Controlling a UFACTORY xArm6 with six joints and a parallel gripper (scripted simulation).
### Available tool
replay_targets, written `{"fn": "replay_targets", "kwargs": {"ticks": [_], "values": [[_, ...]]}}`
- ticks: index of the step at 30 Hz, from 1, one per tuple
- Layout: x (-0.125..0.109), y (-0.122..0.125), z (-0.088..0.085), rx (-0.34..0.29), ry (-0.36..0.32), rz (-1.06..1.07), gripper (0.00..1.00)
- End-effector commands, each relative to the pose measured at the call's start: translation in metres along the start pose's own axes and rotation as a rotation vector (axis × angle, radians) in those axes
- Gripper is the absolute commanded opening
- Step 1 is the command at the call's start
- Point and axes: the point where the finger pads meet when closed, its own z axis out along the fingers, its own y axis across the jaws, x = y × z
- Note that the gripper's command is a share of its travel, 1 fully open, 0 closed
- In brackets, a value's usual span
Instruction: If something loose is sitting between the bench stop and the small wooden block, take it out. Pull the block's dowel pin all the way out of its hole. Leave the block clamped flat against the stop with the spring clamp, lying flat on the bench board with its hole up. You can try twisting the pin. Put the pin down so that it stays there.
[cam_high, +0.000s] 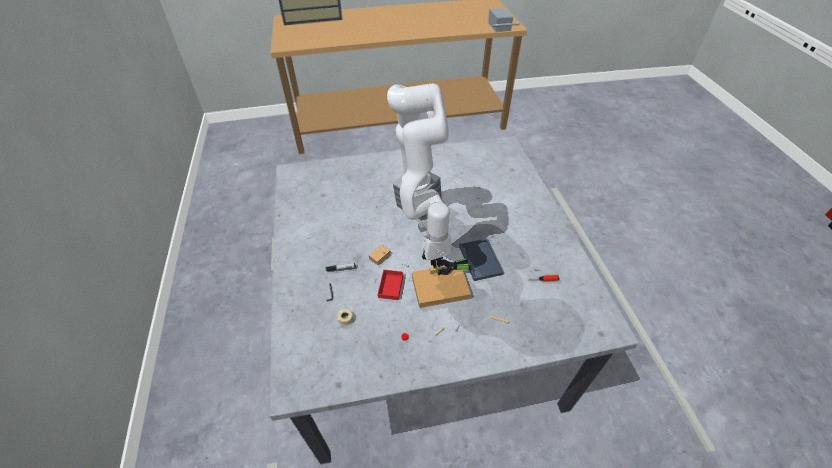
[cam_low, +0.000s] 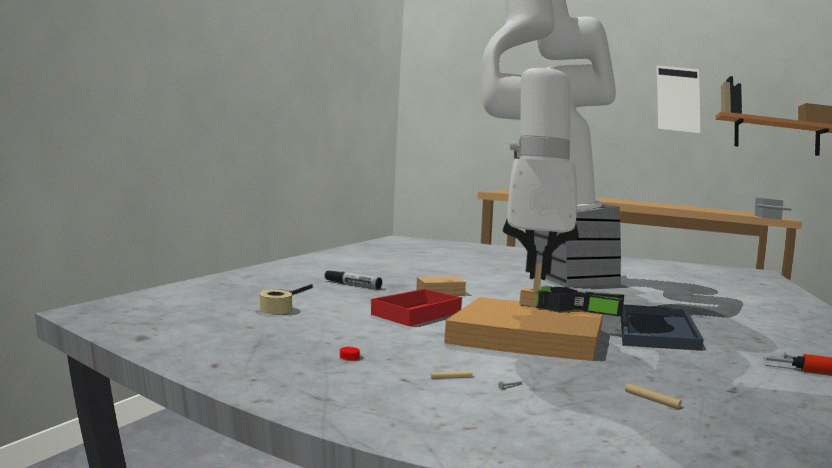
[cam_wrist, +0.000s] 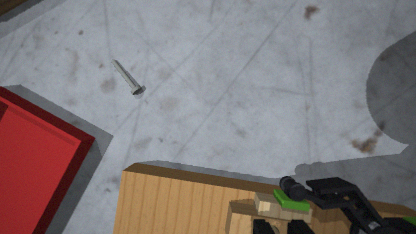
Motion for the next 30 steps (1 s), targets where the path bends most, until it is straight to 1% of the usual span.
{"fn": "replay_targets", "kwargs": {"ticks": [1,30], "values": [[-0.0012,-0.0002,-0.0009,-0.003,-0.002,-0.047,0.0],[-0.0012,-0.0002,-0.0011,-0.002,-0.002,-0.288,0.0]]}}
